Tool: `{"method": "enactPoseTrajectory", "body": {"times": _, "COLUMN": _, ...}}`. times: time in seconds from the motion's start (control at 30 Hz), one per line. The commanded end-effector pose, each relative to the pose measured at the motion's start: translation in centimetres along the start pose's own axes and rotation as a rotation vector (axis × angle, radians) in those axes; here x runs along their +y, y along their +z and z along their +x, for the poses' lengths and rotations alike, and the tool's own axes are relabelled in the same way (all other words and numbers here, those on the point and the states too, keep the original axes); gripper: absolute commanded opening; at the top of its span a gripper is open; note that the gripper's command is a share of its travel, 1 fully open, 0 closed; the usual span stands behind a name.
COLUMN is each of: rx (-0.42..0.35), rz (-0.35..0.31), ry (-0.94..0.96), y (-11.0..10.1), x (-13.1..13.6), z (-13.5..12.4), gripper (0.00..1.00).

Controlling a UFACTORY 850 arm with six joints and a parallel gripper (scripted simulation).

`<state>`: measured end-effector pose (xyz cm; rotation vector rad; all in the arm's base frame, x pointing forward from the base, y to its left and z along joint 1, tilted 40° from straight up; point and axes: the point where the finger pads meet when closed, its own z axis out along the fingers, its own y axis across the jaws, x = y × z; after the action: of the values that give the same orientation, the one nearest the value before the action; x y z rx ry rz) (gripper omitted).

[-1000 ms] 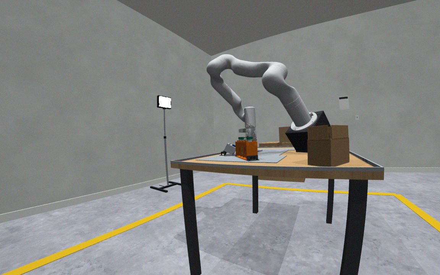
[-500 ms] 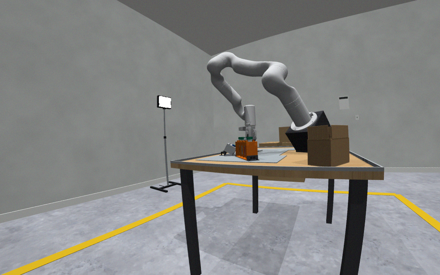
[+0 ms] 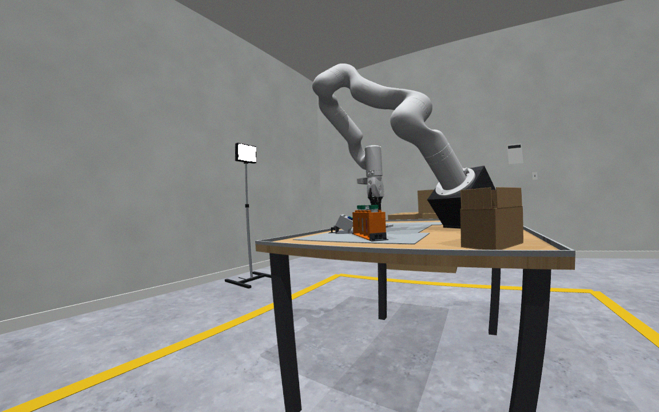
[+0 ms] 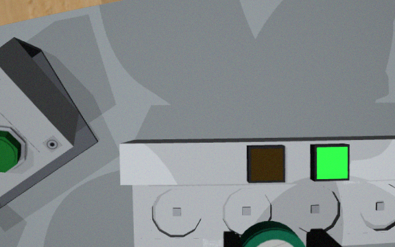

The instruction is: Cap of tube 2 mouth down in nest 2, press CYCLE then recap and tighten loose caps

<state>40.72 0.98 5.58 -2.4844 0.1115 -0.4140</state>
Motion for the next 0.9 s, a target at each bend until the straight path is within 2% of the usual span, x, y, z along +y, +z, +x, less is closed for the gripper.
{"method": "enactPoseTrajectory", "body": {"times": 0.0, "rx": -0.002, "rz": 0.002, "ry": 0.001, "y": -2.3, "x": 0.0, "z": 0.1, "gripper": 0.00}}
{"method": "enactPoseTrajectory", "body": {"times": 0.1, "rx": -0.002, "rz": 0.002, "ry": 0.000, "y": -3.8, "x": 0.0, "z": 0.1, "gripper": 0.00}}
{"method": "enactPoseTrajectory", "body": {"times": 0.17, "rx": -0.002, "rz": 0.002, "ry": 0.000, "y": -3.8, "x": 0.0, "z": 0.1, "gripper": 0.00}}
{"method": "enactPoseTrajectory", "body": {"times": 0.33, "rx": -0.002, "rz": 0.002, "ry": 0.000, "y": -6.3, "x": 0.0, "z": 0.1, "gripper": 0.00}}
{"method": "enactPoseTrajectory", "body": {"times": 0.47, "rx": -0.002, "rz": 0.002, "ry": 0.000, "y": -6.3, "x": 0.0, "z": 0.1, "gripper": 0.00}}
{"method": "enactPoseTrajectory", "body": {"times": 0.6, "rx": -0.002, "rz": 0.001, "ry": 0.318, "y": -6.3, "x": -3.0, "z": -1.4, "gripper": 0.00}}
{"method": "enactPoseTrajectory", "body": {"times": 0.67, "rx": -0.002, "rz": 0.001, "ry": 0.398, "y": -6.3, "x": -3.8, "z": -1.7, "gripper": 0.00}}
{"method": "enactPoseTrajectory", "body": {"times": 0.73, "rx": -0.002, "rz": 0.001, "ry": 0.398, "y": -6.3, "x": -3.8, "z": -1.7, "gripper": 0.00}}
{"method": "enactPoseTrajectory", "body": {"times": 0.87, "rx": -0.002, "rz": 0.001, "ry": 0.398, "y": -6.3, "x": -6.8, "z": -3.2, "gripper": 0.00}}
